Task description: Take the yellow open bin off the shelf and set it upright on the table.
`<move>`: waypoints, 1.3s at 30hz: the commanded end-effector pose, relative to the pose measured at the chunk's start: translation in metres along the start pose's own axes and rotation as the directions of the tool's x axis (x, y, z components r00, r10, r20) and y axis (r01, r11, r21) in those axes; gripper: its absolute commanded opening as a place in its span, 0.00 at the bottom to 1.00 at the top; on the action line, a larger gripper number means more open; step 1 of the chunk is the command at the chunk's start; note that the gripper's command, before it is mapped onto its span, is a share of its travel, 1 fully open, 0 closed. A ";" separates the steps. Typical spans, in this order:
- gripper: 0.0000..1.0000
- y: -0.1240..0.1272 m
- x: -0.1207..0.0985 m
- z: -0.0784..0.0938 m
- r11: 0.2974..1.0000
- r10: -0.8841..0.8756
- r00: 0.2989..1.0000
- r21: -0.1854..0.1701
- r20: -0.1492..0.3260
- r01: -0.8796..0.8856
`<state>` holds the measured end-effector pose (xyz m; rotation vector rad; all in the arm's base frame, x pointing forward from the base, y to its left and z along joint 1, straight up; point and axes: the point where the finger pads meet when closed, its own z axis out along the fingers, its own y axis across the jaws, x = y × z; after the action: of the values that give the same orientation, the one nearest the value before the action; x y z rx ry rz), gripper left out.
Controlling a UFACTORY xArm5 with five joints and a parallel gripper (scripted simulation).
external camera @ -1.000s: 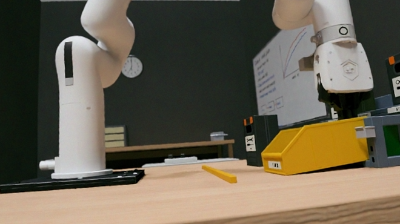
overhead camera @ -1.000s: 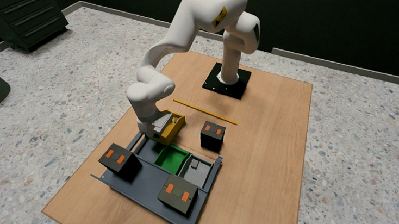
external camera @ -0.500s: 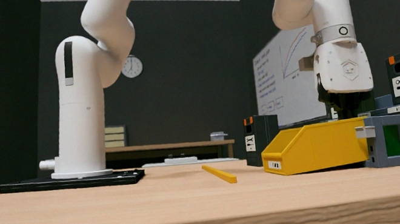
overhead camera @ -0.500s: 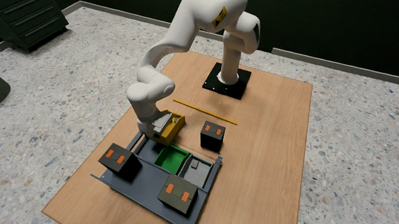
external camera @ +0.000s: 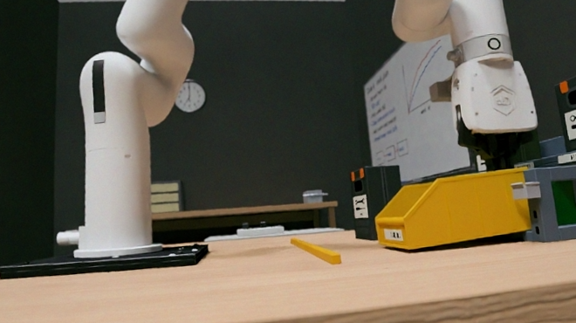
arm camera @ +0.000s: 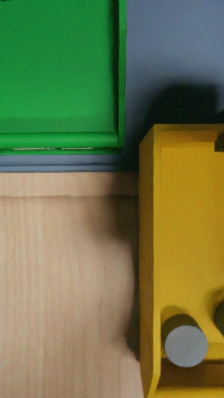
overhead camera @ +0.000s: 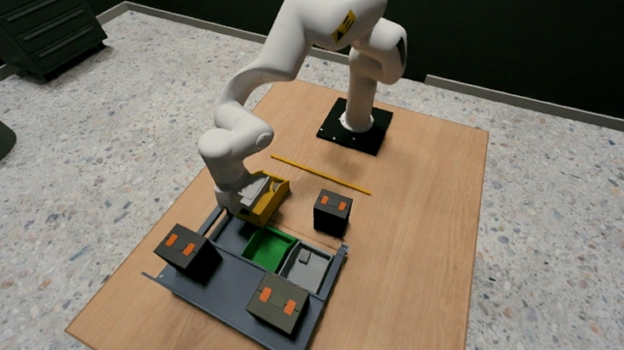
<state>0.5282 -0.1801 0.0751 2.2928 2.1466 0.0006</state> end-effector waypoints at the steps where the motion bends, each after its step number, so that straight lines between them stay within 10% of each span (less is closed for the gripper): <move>1: 0.00 0.002 0.000 -0.005 1.000 0.000 1.000 -0.007 -0.002 0.000; 39: 0.00 -0.014 0.000 -0.005 1.000 0.000 1.000 -0.007 -0.002 0.000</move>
<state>0.5143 -0.1793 0.0779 2.2915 2.1456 0.0019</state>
